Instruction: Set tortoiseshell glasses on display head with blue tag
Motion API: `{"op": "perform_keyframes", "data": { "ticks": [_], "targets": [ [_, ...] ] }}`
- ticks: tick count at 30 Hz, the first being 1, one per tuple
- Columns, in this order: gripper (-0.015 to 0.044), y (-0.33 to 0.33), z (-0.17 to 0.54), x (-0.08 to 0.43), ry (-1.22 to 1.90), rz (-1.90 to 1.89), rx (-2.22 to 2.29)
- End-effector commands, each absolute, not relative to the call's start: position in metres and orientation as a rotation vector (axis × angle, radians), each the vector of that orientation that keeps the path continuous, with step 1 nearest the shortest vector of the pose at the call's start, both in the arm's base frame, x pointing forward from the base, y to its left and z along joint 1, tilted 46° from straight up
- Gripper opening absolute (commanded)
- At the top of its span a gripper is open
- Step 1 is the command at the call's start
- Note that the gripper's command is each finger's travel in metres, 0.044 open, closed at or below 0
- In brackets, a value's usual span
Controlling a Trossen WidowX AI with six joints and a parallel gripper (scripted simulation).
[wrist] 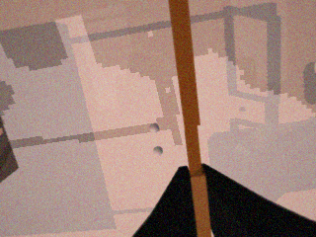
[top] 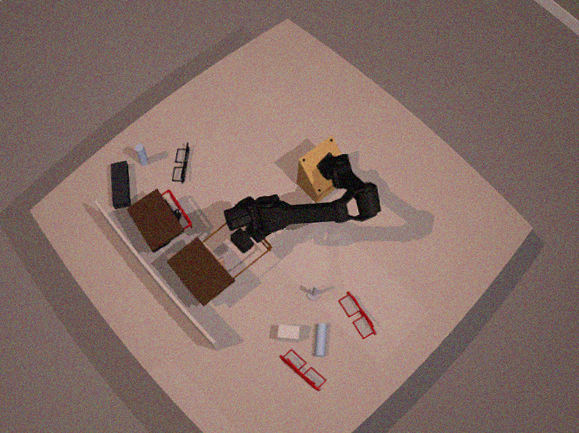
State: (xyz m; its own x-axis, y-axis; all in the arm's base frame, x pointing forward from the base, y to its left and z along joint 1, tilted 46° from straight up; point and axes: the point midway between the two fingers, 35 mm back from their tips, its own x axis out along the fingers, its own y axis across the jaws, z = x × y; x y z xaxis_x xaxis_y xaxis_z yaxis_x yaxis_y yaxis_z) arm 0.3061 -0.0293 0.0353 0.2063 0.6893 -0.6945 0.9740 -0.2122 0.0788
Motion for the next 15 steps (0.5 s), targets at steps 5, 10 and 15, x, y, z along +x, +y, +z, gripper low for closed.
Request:
{"op": "perform_keyframes", "data": {
  "ticks": [5,10,15],
  "targets": [
    [0.0000,-0.032,0.035,0.319,1.540,-0.730,1.981],
    [0.0000,-0.033,0.036,0.326,1.539,-0.730,1.981],
    [0.0000,-0.034,0.036,0.332,1.539,-0.729,1.981]
  ]
}}
